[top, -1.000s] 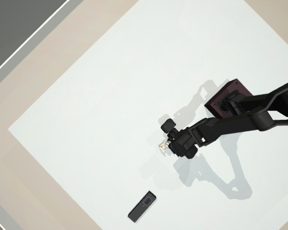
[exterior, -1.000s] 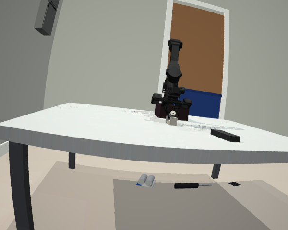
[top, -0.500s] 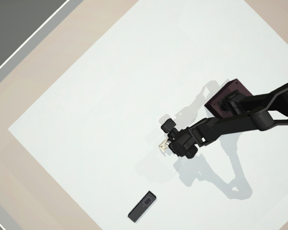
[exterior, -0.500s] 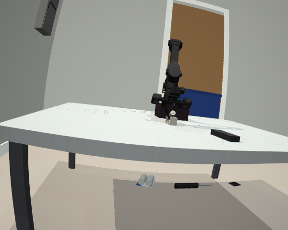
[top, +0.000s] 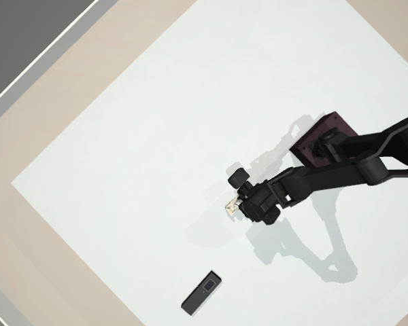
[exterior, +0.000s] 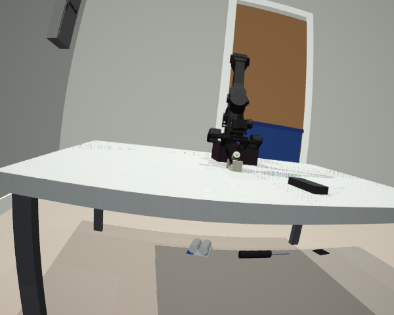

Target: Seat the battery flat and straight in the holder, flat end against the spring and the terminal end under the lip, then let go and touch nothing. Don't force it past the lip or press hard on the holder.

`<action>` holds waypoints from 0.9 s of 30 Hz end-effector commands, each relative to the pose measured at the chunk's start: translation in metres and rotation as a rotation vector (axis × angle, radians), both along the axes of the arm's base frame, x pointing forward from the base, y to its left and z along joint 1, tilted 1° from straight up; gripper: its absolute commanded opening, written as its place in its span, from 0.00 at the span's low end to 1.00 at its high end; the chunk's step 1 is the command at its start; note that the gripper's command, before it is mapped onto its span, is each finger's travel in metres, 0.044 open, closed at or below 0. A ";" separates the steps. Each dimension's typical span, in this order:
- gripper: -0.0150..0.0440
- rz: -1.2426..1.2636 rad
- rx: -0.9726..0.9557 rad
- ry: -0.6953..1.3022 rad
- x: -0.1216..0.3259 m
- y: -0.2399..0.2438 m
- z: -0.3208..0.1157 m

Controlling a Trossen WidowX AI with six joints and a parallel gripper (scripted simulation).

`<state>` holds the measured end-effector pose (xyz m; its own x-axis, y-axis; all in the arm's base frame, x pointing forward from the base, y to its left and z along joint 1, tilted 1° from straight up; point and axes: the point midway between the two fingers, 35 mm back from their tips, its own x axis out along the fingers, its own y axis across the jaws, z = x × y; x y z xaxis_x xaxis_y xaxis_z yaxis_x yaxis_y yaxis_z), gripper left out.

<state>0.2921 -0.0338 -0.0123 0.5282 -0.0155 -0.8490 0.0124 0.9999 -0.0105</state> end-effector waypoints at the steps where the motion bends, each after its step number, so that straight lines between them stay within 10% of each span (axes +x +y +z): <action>1: 0.39 0.003 0.000 0.024 -0.005 0.001 -0.004; 27: 0.39 0.006 0.005 0.159 0.005 0.000 -0.008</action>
<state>0.3012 -0.0333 -0.0153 0.4239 -0.0057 -0.9057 0.0053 1.0000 -0.0038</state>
